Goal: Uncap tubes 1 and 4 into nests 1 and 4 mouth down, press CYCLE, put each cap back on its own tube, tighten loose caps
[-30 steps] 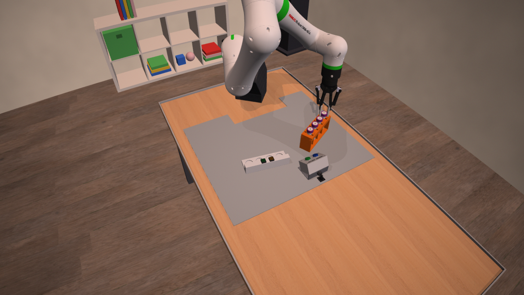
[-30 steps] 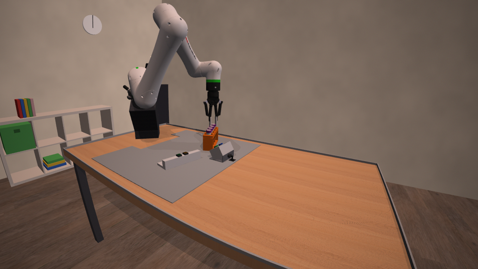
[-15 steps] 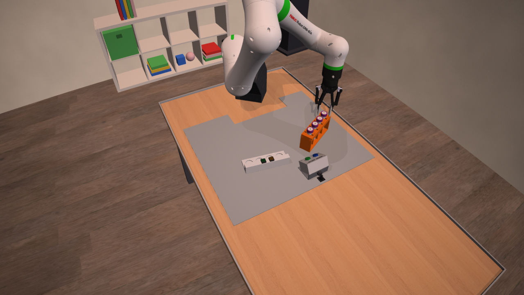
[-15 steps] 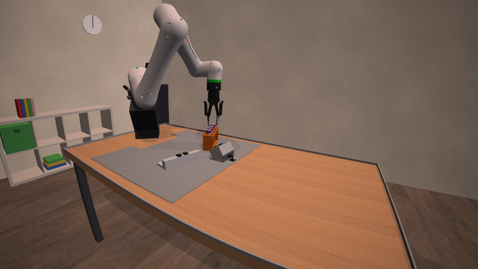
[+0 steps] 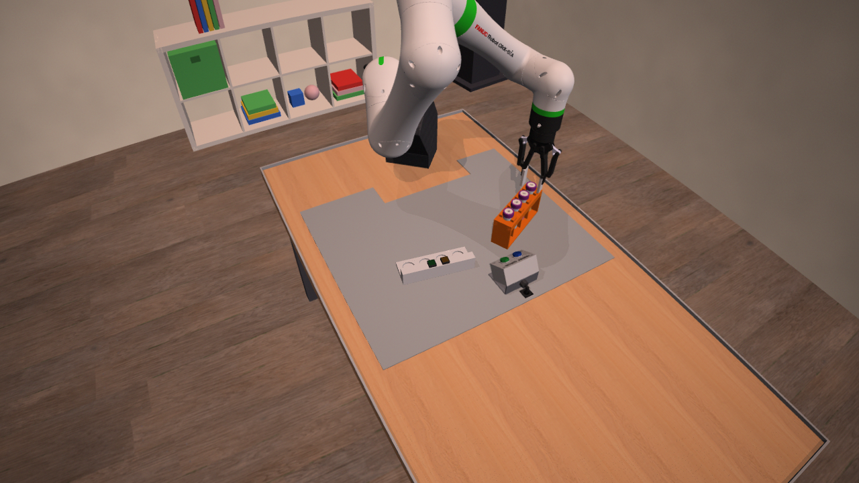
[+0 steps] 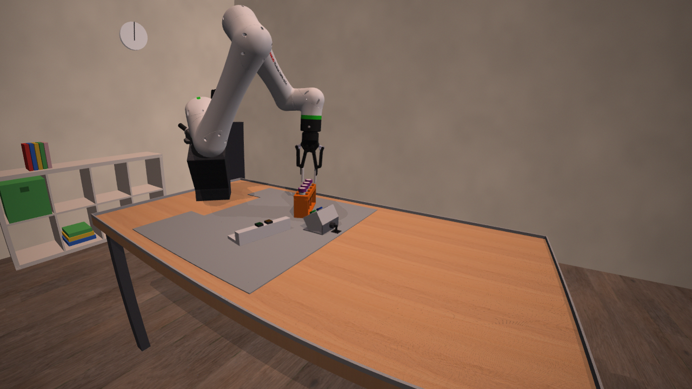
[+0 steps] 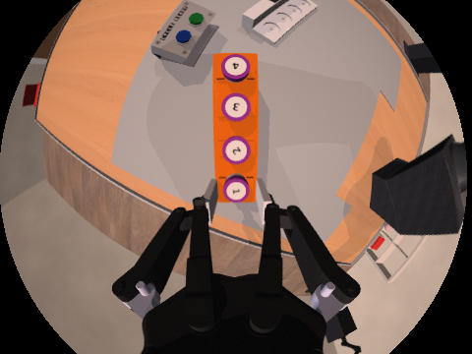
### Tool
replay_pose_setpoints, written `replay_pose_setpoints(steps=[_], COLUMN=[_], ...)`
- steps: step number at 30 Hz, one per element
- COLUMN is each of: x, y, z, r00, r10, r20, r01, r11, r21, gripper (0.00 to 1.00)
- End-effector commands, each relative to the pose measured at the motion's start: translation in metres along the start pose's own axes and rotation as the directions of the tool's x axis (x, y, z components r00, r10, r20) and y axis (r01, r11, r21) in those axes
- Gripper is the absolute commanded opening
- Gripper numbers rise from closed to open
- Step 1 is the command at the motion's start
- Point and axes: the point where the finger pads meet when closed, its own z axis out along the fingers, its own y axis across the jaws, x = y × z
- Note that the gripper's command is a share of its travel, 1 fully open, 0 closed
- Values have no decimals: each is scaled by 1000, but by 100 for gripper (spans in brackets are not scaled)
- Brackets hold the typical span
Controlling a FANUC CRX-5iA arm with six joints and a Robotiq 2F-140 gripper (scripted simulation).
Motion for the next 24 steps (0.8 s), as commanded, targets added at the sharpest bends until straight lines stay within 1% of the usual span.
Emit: replay_pose_setpoints(steps=[1,2,3,4,5,6,7,8,16,17,24], x=[0,0,0,0,0,0,0,0,0,0,0], y=[0,0,0,0,0,0,0,0,0,0,0], z=[0,0,0,0,0,0,0,0,0,0,0], r00=[970,949,946,919,916,883,862,856,856,856,856], r10=[244,315,324,394,401,470,506,517,517,517,517], r20=[-11,-8,-8,-5,-5,-3,-2,-1,-1,-1,-1], r01=[-244,-314,-324,-393,-401,-469,-506,-517,-517,-517,-517], r11=[969,949,946,919,915,883,862,855,855,855,855], r21=[29,29,30,30,31,30,30,31,31,31,31], gripper=[35,35,35,35,35,35,35,35,35,0,0])
